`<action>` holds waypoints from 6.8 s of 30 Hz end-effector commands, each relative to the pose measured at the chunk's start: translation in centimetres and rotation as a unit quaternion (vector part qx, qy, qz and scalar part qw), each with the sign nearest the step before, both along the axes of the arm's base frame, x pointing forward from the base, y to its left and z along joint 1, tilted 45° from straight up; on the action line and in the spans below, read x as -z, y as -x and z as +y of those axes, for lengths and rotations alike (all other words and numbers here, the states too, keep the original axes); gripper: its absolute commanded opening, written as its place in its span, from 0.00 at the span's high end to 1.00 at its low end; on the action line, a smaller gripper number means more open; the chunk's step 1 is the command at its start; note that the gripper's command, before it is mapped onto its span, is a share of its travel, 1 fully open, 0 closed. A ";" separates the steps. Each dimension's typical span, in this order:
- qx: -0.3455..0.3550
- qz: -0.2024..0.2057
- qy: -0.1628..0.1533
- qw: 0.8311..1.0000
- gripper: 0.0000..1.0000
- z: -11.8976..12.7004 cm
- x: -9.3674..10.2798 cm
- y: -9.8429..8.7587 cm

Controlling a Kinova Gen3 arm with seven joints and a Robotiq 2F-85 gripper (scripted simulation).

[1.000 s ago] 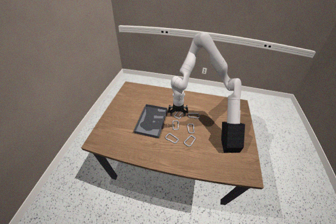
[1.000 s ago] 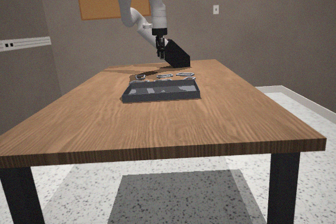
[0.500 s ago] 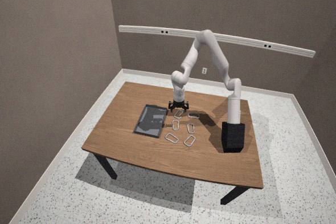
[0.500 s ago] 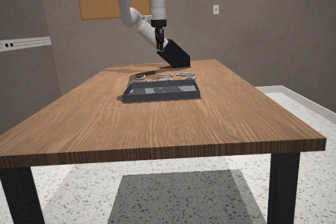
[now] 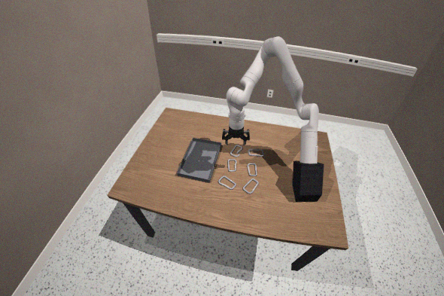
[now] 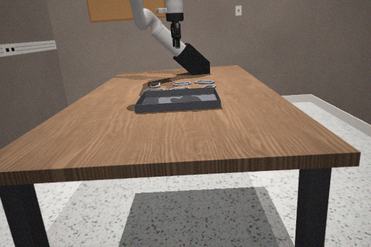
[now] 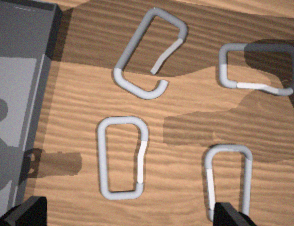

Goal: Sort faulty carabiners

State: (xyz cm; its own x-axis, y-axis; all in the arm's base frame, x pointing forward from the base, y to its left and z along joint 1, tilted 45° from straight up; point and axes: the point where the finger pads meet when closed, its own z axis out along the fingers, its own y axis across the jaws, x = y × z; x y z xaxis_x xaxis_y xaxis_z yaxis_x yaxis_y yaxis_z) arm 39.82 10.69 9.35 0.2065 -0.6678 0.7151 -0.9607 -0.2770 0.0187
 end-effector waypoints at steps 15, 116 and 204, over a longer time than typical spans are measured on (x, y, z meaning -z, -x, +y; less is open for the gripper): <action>-0.005 -0.004 -0.005 1.000 0.00 6.4 -6.2 1.7; -0.327 0.290 0.075 0.897 0.00 5.2 10.9 -1.9; -0.326 0.291 0.075 0.896 0.00 -2.4 22.5 -4.9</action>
State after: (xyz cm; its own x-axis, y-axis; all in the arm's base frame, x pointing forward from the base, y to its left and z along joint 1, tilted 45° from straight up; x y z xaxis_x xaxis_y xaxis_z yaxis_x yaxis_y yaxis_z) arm 44.78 8.41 -13.09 0.8848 -0.1745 0.4321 -0.4110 -0.7292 0.5471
